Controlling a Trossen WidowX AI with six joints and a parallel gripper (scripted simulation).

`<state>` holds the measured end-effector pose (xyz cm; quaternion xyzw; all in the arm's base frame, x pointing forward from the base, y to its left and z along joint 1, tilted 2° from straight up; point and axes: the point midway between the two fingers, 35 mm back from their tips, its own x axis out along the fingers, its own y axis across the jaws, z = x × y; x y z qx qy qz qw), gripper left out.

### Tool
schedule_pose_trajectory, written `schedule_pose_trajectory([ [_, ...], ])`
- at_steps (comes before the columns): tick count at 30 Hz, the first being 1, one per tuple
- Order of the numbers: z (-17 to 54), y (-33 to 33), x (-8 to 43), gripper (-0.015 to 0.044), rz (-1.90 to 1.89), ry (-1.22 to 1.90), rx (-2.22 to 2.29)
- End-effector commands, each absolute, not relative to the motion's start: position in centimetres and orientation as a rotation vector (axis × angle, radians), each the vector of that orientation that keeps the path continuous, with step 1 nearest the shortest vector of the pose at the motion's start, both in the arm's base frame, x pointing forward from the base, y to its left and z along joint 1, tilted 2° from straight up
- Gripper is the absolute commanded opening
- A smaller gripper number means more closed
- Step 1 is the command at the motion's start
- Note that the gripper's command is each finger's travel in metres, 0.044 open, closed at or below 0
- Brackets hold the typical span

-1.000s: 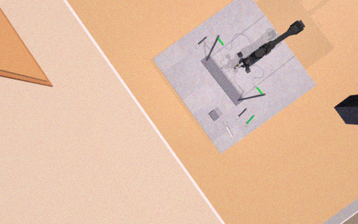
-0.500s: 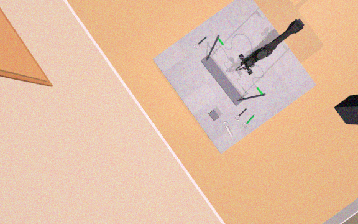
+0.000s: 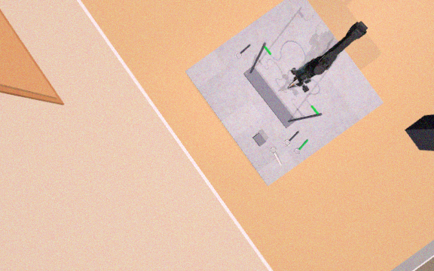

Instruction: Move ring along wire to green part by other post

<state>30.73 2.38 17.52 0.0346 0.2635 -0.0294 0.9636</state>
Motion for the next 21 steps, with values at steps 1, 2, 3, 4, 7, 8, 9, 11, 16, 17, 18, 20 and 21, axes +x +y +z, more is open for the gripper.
schedule_pose_trajectory([
  [1, 17.9, 3.1, 30.8, -0.0150, -0.054, 0.530, 0.108],
  [2, 17.9, 3.4, 30.8, -0.0150, -0.051, 0.531, 0.120],
  [3, 17.9, 3.6, 30.8, -0.0150, -0.047, 0.532, 0.132],
  [4, 18.0, 3.9, 30.8, -0.0150, -0.044, 0.532, 0.147],
  [7, 18.1, 4.7, 30.8, -0.0150, -0.031, 0.535, 0.192],
  [8, 18.2, 5.0, 30.8, -0.0150, -0.027, 0.536, 0.209],
  [9, 18.3, 5.3, 30.7, -0.0150, -0.022, 0.536, 0.227],
  [11, 18.4, 5.9, 30.7, -0.0150, -0.012, 0.538, 0.264],
  [16, 19.0, 7.4, 30.7, -0.0150, 0.016, 0.542, 0.366],
  [17, 19.2, 7.7, 30.7, -0.0150, 0.022, 0.543, 0.388],
  [18, 19.3, 8.1, 30.7, -0.0150, 0.028, 0.544, 0.410],
  [20, 19.7, 8.7, 30.6, -0.0150, 0.041, 0.545, 0.456],
  [21, 19.8, 9.0, 30.6, -0.0150, 0.047, 0.546, 0.479],
])
